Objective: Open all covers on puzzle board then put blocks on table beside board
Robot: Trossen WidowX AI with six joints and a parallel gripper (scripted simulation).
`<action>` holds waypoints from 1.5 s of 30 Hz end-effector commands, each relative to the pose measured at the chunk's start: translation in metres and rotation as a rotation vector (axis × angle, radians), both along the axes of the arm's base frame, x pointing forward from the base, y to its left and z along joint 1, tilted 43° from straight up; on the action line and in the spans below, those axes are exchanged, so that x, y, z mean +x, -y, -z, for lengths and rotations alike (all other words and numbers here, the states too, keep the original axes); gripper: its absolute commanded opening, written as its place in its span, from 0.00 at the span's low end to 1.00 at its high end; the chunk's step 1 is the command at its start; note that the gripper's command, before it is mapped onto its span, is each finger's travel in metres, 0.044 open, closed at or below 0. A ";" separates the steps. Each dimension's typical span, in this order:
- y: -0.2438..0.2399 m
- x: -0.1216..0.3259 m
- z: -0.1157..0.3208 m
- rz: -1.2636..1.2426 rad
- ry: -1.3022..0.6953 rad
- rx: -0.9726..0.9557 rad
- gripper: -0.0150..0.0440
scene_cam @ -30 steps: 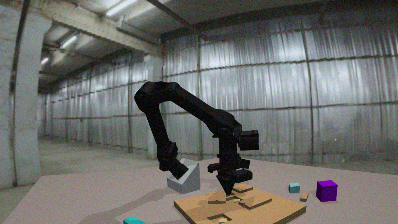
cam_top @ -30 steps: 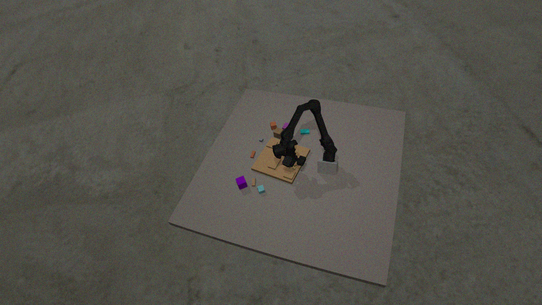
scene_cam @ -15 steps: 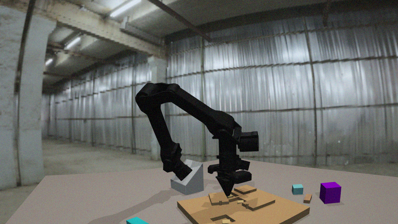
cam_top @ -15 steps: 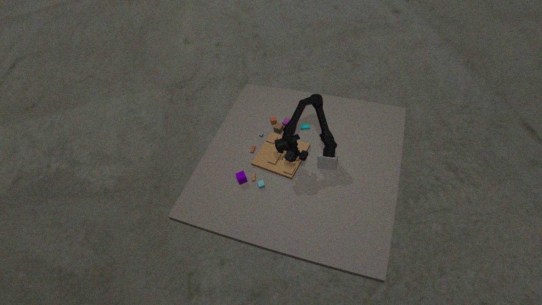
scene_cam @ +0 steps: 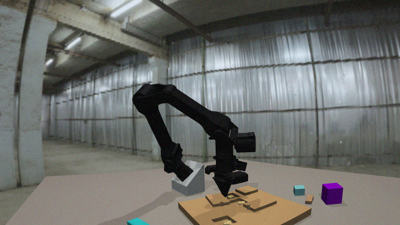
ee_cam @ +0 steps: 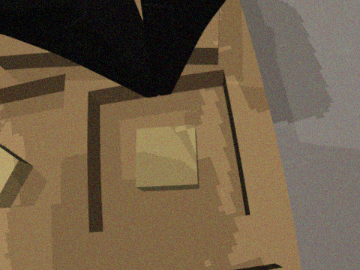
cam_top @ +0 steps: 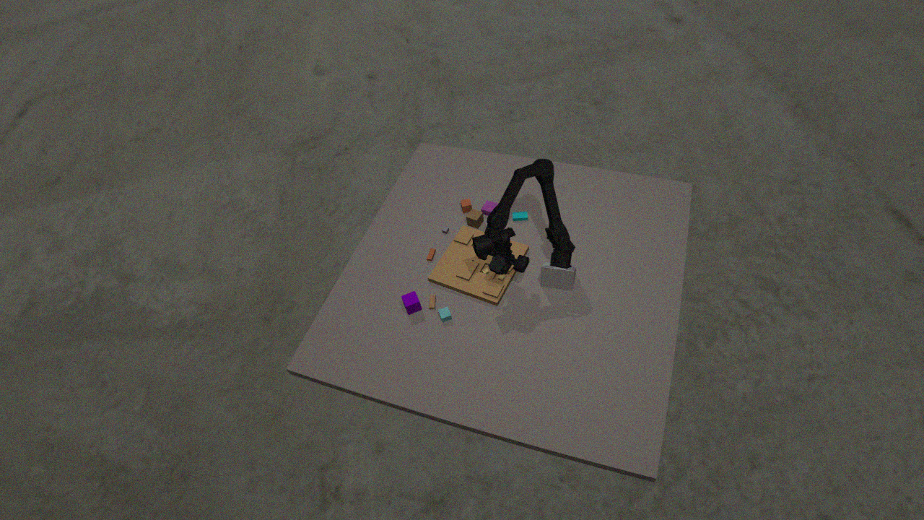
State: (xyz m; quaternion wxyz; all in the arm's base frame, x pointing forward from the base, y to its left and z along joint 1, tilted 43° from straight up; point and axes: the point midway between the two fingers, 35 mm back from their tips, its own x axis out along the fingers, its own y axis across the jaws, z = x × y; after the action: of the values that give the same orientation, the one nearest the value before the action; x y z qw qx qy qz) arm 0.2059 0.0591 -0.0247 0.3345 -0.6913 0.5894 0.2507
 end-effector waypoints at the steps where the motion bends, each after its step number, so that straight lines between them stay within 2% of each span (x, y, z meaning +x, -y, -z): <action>1: 0.006 -0.006 -0.002 0.005 -0.005 -0.002 0.25; 12: 0.013 -0.012 -0.008 0.005 -0.006 -0.002 0.25; 45: -0.016 -0.019 -0.037 0.005 -0.008 0.001 0.25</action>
State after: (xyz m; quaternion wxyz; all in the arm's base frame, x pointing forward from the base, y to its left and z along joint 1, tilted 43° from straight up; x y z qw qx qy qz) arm 0.1877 0.0700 0.0082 0.3291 -0.6905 0.5923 0.2530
